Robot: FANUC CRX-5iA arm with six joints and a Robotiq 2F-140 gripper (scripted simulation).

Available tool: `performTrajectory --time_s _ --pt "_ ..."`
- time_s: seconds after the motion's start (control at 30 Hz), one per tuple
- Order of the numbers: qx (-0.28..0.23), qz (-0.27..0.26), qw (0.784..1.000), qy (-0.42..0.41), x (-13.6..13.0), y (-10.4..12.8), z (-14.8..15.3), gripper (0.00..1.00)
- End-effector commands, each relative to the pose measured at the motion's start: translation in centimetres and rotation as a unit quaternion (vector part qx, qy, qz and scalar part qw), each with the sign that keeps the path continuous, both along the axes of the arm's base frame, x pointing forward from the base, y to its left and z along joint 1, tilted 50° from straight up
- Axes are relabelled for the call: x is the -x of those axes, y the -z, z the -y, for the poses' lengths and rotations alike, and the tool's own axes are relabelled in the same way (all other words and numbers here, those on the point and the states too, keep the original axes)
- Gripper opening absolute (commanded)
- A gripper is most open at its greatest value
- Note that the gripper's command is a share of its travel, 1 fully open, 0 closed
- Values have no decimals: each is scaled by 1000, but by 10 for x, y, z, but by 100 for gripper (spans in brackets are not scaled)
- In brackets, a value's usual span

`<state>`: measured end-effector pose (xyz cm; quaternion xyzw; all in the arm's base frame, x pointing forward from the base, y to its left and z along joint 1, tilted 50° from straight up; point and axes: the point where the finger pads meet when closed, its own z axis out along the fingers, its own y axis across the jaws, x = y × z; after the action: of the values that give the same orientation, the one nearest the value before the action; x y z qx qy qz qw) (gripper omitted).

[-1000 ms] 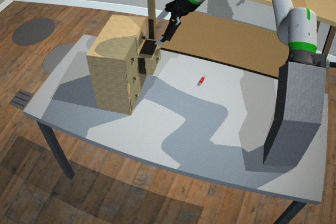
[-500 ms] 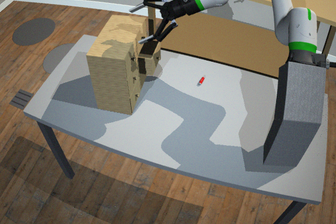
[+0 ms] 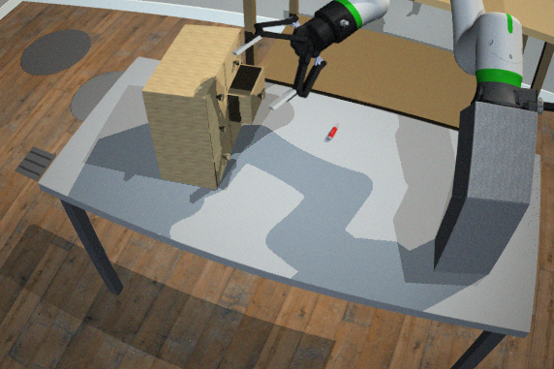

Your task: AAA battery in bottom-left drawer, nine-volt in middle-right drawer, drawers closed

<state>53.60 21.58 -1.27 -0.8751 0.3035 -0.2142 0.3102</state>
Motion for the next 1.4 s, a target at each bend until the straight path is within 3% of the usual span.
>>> performTrajectory --time_s 0.0,0.03,0.07,0.13,0.23,0.3,0.33,0.4,0.43,0.53,0.57,0.6,0.67,0.7,0.73,0.77,0.93,1.0,1.03,1.1,1.13,1.2,1.37 --pt "91 -72 990 -78 47 25 18 100" --pt "102 -81 987 -88 47 25 18 100" --pt "115 -84 985 -99 71 35 37 100" --pt "141 -102 977 -121 71 35 37 100" --pt "189 -120 961 -160 108 45 85 100" --pt "218 -138 950 -177 108 45 85 100" --pt "234 -141 943 -189 121 44 111 100" --pt "264 -158 930 -202 121 44 111 100" --pt "280 -162 922 -213 131 40 137 100" --pt "294 -169 915 -218 131 40 137 100" --pt "340 -186 891 -235 138 33 161 100" --pt "354 -188 884 -241 142 24 184 100" --pt "381 -199 868 -247 142 24 184 100" --pt "400 -202 858 -253 144 13 205 100" --pt "417 -208 847 -255 144 13 205 100" --pt "435 -211 836 -259 144 1 224 100" --pt "529 -228 773 -267 141 -25 252 100" --pt "568 -230 744 -267 136 -48 272 100" --pt "588 -232 728 -266 136 -48 272 100" --pt "588 -232 728 -266 136 -48 272 100" --pt "632 -234 691 -262 134 -59 279 100" --pt "659 -232 668 -258 130 -75 288 100" --pt "684 -228 645 -254 126 -92 296 100"
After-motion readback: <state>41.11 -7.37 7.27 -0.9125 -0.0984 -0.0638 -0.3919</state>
